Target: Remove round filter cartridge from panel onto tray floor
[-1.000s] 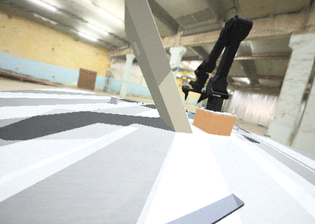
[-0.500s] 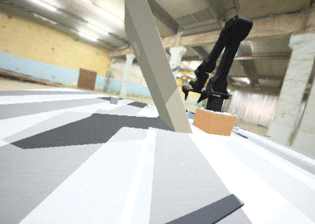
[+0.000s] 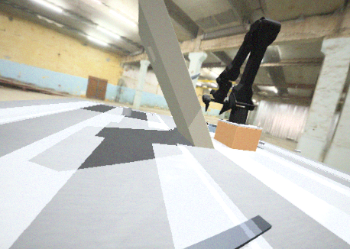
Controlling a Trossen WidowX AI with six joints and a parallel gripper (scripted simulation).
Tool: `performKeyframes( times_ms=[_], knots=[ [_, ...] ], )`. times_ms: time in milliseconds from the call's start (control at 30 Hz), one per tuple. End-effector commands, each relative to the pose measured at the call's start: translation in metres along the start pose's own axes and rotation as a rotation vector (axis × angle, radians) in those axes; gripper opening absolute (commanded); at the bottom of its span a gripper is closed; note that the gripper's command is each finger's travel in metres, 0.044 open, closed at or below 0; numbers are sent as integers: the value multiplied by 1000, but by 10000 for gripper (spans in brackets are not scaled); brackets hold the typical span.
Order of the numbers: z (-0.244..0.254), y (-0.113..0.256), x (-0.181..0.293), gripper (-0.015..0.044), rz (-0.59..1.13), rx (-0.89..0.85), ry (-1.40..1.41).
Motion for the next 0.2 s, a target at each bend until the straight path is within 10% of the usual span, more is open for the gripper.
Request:
performKeyframes(
  times_ms=[0, 167],
  knots=[
    [0, 0, 1, 440, 1, 0, 2],
    [0, 0, 1, 440, 1, 0, 2]
  ],
)
Point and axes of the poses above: the point midway between the two fingers, 35 mm back from their tips, its own y axis back along the fingers, its own z axis across the jaws, x = y × z, the point moved 5 cm from there along y, back along the fingers, and after that the axes turned 5 degrees about y, right-handed, at the moved point
